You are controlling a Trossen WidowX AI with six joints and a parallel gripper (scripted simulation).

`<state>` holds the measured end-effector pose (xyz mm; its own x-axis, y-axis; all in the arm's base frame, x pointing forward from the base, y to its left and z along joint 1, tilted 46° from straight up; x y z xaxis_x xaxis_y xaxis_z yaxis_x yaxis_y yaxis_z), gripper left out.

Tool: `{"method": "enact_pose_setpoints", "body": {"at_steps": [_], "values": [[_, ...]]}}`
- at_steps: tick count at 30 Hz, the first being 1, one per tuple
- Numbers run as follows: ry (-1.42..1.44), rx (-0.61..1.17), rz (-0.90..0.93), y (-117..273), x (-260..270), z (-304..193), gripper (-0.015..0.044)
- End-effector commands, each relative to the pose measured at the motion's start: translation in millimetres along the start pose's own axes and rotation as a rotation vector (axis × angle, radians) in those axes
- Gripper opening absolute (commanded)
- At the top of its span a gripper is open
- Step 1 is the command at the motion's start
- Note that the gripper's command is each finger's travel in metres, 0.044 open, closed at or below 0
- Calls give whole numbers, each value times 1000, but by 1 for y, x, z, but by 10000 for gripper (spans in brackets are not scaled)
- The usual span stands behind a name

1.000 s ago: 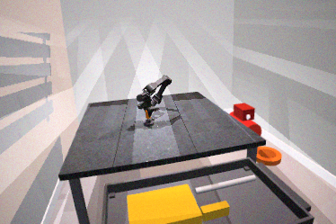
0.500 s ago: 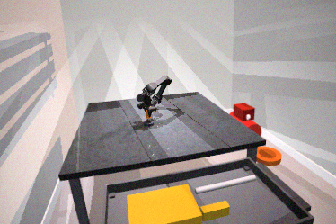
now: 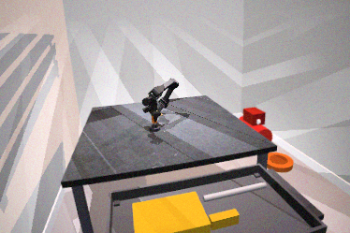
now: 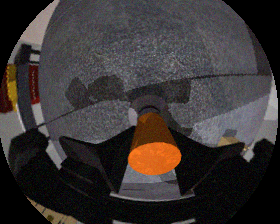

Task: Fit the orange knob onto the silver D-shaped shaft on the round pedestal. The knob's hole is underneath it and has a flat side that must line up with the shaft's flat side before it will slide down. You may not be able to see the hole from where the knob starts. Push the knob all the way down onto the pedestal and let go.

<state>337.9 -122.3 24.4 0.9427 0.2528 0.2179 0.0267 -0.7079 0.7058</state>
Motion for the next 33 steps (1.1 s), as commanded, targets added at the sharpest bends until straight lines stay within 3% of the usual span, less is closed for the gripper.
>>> {"method": "enact_pose_setpoints", "body": {"at_steps": [1,20,27,33], "values": [[-6,0,3,-1,1,0,0],[-6,0,3,4,1,0,0],[-205,0,3,2,1,0,0],[-215,0,3,0,0,0,0]]}}
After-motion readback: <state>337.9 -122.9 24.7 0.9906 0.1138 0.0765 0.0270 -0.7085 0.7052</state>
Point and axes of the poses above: the point midway between the two fingers, 35 mm back from their tips, its own y axis back along the fingers, its own x axis across the jaws, z = x × y, the point moved 5 cm from there along y, back along the fingers, and after that the axes turned 11 degrees about y, right-handed, at the moved point
